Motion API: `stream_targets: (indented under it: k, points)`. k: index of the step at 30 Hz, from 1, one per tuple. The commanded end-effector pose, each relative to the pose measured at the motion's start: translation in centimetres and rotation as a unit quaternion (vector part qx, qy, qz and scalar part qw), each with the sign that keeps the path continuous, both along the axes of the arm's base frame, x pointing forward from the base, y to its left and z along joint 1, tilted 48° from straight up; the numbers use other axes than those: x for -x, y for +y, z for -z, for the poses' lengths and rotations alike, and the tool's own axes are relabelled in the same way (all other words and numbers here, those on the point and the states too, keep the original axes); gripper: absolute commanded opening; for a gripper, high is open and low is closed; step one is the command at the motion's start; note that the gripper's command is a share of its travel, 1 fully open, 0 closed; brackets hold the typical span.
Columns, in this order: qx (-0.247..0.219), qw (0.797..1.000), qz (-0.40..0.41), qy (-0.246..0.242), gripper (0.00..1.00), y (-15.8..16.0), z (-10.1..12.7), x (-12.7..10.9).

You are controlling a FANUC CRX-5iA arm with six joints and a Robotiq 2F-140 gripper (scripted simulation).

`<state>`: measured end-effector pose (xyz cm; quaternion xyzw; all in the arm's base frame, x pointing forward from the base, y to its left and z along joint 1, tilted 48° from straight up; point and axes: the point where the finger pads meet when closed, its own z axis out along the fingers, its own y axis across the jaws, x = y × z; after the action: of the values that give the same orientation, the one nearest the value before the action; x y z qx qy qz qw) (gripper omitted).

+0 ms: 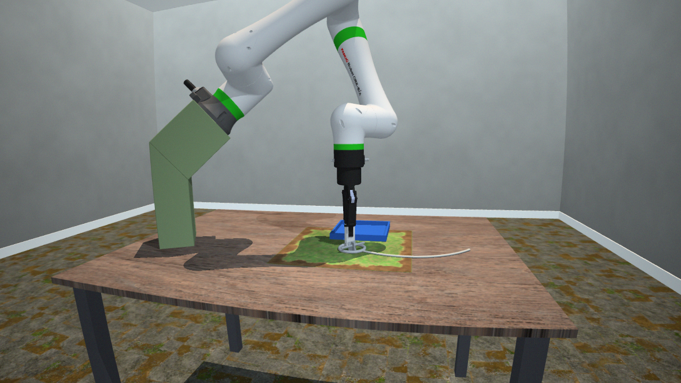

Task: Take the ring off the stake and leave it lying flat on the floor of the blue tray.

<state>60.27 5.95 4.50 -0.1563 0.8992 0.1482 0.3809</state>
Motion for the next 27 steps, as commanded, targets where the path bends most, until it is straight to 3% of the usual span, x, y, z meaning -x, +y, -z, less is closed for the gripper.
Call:
stream_targets:
  k: [1, 14, 15, 27]
  points:
    - [0.000, 1.000, 0.000, -0.001, 0.24, -0.05, -0.06, -0.02]
    - [0.000, 1.000, 0.000, -0.001, 0.24, -0.05, -0.06, -0.02]
    - [0.000, 1.000, 0.000, -0.001, 0.10, -0.05, -0.06, -0.02]
    - [0.000, 1.000, 0.000, -0.001, 0.10, -0.05, -0.06, -0.02]
